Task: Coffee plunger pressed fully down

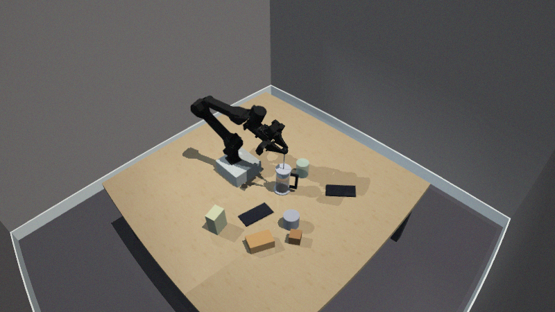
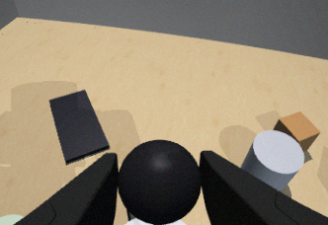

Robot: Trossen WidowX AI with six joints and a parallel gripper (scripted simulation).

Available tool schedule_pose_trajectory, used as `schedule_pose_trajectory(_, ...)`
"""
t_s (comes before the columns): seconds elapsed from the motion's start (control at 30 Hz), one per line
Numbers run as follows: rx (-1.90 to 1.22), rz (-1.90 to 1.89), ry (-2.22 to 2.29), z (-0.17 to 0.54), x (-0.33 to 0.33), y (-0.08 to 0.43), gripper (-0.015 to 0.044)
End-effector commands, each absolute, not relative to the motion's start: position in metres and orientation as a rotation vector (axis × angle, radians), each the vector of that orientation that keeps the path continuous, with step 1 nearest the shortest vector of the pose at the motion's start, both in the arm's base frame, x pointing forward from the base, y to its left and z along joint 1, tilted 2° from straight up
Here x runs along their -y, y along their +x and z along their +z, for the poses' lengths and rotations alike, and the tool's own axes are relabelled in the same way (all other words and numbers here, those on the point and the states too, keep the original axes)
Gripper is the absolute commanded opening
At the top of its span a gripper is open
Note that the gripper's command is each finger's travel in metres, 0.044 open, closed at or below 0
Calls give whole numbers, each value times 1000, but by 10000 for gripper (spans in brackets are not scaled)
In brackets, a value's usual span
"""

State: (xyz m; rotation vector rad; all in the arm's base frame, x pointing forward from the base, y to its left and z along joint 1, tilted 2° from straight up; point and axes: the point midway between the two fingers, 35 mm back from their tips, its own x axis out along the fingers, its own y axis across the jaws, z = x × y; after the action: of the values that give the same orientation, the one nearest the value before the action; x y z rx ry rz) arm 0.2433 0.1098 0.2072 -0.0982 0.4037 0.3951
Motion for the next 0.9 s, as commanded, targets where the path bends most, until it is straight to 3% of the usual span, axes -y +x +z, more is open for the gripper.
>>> schedule_pose_trajectory(0.0,-473,397,-118,174,-110,243,127)
schedule_pose_trajectory(0.87,-472,397,-119,132,-111,251,127)
